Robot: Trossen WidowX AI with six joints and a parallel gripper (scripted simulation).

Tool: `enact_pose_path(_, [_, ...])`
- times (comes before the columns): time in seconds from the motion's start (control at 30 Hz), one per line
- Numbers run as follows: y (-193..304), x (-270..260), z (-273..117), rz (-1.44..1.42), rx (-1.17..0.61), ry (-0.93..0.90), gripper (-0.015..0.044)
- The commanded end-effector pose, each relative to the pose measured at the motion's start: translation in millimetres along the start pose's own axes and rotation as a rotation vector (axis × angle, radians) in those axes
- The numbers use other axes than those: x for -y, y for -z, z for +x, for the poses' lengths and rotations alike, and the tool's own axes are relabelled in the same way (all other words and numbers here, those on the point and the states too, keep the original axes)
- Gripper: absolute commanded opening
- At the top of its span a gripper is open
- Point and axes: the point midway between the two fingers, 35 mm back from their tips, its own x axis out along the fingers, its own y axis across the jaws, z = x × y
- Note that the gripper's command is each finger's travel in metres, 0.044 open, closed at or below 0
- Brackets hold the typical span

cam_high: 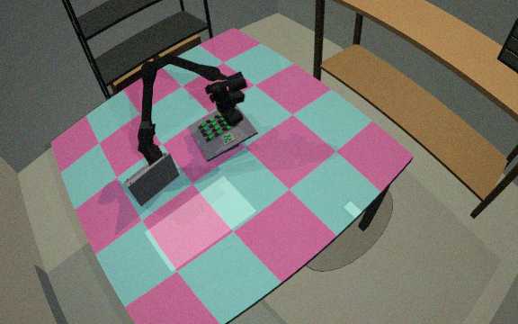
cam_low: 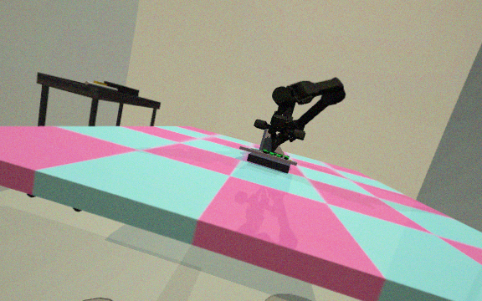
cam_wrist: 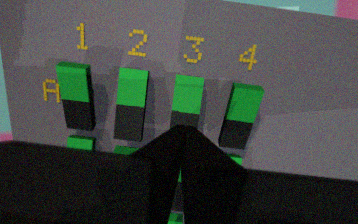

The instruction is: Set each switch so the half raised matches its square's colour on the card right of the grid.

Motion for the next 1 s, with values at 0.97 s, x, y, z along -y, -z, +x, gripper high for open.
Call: enact_pose_path(0.97, [0.1, -0.4, 5.3, 0.005, 0.0, -0.005, 0.0])
